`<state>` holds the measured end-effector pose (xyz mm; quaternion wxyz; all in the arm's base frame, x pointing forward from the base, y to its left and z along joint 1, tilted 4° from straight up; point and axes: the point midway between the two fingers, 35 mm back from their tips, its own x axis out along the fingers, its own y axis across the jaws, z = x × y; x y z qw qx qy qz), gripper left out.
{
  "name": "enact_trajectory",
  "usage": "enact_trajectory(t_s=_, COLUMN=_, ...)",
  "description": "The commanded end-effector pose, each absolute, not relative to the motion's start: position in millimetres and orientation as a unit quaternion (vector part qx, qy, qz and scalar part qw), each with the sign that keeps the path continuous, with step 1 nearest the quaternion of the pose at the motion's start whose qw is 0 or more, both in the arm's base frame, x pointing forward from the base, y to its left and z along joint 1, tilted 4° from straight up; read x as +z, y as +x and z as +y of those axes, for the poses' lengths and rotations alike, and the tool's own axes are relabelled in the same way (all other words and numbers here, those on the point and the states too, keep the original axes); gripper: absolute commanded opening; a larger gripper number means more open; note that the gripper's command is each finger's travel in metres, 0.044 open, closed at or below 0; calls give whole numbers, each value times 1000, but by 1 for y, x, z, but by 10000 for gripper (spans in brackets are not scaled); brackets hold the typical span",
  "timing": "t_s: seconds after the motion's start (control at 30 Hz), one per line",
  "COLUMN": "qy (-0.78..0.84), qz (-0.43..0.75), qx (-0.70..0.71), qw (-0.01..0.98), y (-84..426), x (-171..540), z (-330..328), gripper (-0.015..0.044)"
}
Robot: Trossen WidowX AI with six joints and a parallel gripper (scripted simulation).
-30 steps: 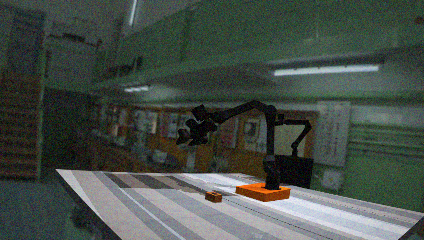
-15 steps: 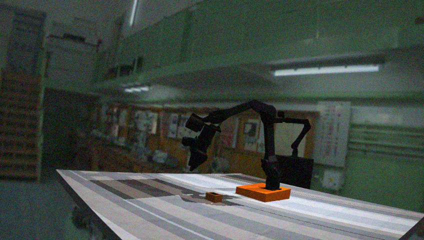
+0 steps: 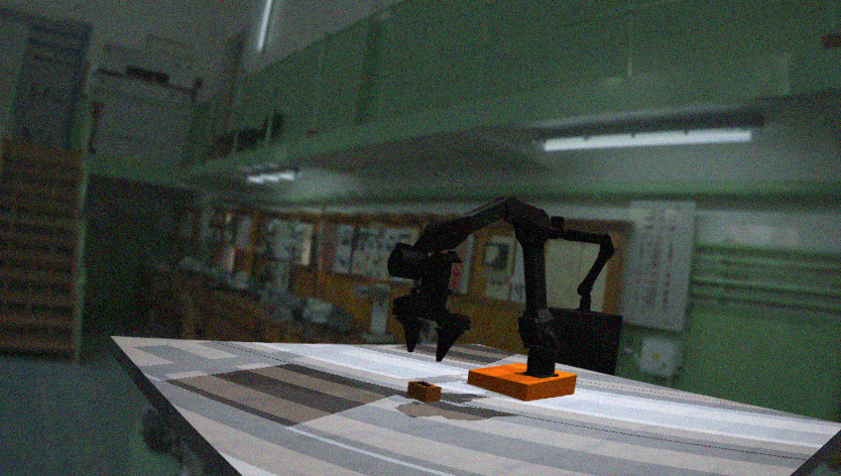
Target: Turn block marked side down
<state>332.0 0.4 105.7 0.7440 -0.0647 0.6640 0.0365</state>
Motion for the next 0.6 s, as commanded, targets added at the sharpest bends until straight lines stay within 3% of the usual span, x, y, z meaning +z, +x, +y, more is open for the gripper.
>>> enact_trajectory(t_s=0.0, qy=-65, qz=674, qx=42, qw=735, y=328, x=78, z=1, gripper=440)
enact_trajectory(t_s=0.57, qy=-65, qz=674, qx=42, qw=735, y=330, x=54, z=0, gripper=440)
